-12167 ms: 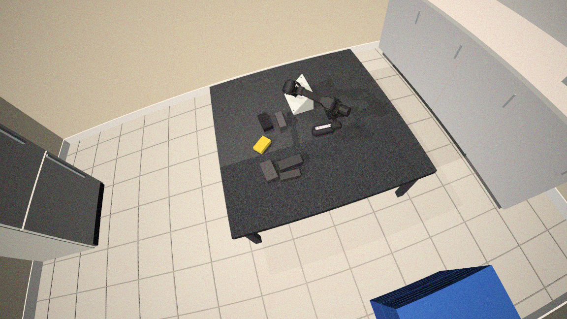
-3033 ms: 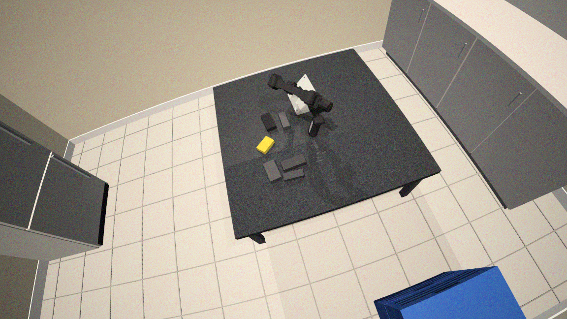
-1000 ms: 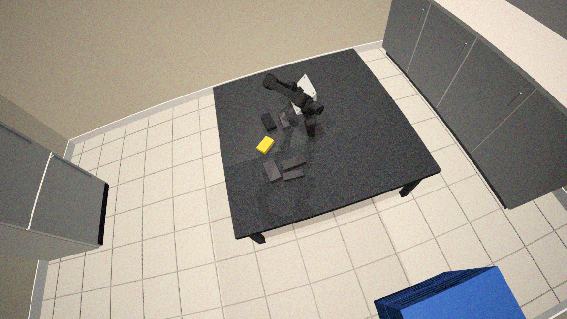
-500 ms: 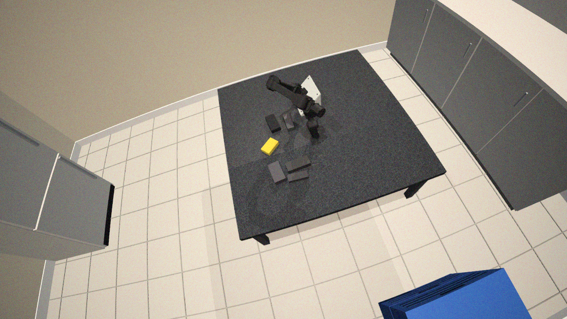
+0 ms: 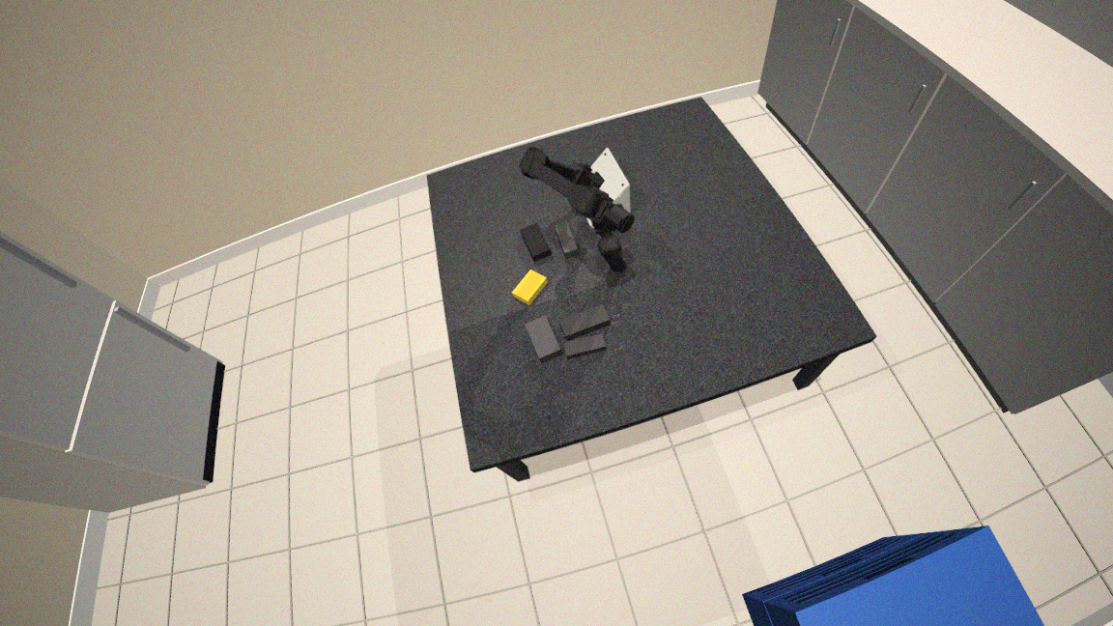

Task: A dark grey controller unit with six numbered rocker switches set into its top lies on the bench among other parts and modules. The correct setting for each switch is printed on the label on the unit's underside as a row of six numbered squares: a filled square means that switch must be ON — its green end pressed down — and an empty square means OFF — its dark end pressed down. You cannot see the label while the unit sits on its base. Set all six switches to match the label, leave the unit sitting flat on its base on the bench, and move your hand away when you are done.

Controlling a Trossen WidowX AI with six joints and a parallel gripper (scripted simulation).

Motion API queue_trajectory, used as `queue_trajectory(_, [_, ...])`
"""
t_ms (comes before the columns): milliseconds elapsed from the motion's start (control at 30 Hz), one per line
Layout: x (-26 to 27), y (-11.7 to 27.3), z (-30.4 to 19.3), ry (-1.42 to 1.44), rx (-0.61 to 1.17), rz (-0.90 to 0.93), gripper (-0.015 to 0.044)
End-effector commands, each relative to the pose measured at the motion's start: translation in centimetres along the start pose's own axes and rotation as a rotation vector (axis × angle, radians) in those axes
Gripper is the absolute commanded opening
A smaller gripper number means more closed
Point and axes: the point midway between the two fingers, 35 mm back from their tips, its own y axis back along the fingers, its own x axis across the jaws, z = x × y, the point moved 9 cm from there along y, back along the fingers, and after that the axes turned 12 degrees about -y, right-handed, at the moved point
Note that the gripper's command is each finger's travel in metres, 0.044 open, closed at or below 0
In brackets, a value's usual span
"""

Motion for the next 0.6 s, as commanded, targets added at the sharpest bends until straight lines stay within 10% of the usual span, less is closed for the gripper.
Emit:
queue_trajectory(0, [-0.1,-0.5,-0.4,0.002,0.008,0.005,0.0338])
queue_trajectory(567, [-0.4,-0.9,-1.7,0.002,0.009,0.005,0.0338])
